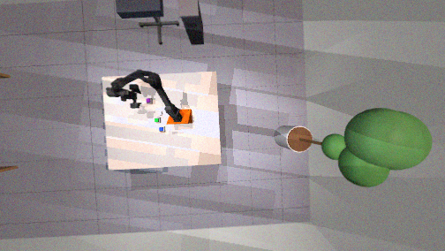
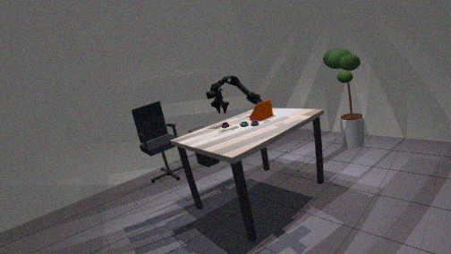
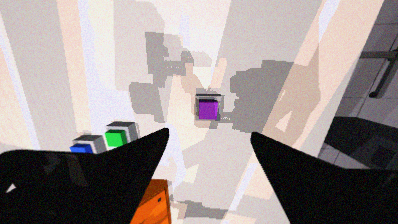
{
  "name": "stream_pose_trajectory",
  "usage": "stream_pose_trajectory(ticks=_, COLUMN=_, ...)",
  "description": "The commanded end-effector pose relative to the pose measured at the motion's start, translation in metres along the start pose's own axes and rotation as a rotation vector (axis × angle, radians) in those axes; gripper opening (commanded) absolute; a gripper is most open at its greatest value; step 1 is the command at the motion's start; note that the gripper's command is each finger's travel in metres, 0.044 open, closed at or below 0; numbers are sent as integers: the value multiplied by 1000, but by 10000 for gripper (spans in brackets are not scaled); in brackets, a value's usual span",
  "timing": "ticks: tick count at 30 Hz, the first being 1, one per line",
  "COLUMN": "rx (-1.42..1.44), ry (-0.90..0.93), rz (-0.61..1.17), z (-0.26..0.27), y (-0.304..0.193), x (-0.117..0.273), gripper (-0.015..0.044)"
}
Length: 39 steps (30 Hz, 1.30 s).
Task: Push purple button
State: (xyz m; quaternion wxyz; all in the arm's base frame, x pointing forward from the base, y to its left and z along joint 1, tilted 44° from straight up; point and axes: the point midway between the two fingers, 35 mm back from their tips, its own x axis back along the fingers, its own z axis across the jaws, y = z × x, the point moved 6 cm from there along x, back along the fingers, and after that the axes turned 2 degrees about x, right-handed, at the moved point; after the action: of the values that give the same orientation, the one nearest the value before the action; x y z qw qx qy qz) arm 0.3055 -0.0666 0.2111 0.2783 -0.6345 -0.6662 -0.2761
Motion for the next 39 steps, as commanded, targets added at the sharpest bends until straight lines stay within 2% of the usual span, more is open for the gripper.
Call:
stream_pose_trajectory(ticks=1, rx=17, ry=-5, rz=11, z=0, y=-3, x=-4, gripper=374)
stream_pose_trajectory(ticks=6, rx=16, ry=-8, rz=11, z=-1, y=-4, x=-60, gripper=242)
stream_pose_trajectory(ticks=14, rx=16, ry=-8, rz=11, z=-1, y=-4, x=-62, gripper=32)
stream_pose_trajectory(ticks=15, rx=16, ry=-8, rz=11, z=-1, y=-4, x=-62, gripper=20)
stream_pose_trajectory(ticks=25, rx=16, ry=-8, rz=11, z=-1, y=-4, x=-63, gripper=20)
stream_pose_trajectory(ticks=39, rx=16, ry=-9, rz=11, z=-1, y=-4, x=-86, gripper=20)
